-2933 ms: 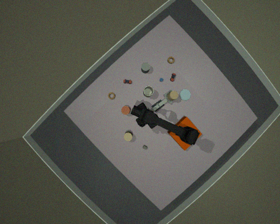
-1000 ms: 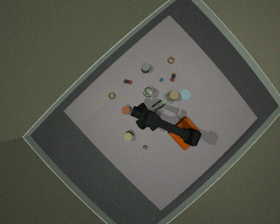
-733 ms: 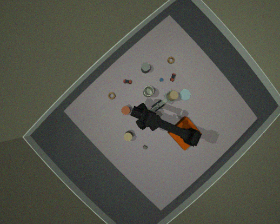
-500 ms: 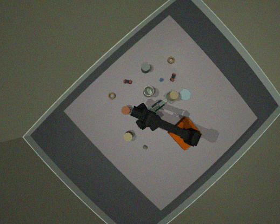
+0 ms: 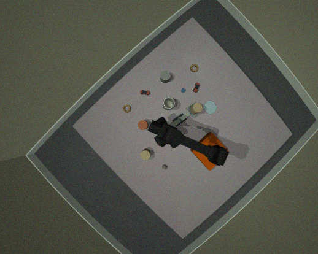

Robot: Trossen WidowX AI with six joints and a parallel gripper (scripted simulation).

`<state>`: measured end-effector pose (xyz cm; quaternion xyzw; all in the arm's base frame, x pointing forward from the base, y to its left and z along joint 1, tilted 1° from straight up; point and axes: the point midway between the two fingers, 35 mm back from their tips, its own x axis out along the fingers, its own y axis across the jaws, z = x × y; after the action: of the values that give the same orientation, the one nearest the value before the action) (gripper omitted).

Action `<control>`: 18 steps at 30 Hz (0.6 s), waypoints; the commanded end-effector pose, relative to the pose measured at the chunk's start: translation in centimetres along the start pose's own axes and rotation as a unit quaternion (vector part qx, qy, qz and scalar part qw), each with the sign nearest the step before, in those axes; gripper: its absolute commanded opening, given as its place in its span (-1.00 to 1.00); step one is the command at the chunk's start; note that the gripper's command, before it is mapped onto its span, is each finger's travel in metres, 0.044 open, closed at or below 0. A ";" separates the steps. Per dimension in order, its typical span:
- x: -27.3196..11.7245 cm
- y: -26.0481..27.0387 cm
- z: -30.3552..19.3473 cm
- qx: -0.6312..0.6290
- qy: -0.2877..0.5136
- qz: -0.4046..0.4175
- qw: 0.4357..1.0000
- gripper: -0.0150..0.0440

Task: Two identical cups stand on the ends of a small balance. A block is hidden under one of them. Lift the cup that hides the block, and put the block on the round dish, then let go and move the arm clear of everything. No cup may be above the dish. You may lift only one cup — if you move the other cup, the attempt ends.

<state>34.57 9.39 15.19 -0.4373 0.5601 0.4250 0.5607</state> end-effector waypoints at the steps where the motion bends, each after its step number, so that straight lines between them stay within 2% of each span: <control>1: 0.0 0.0 0.0 0.000 -0.001 -0.001 1.000 -0.49; 10: 0.0 0.0 0.1 0.000 -0.001 -0.001 1.000 -0.49; 18: 2.2 2.3 3.0 0.000 -0.003 -0.002 1.000 -0.49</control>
<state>33.76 11.64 13.55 -0.4368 0.5593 0.4250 0.5620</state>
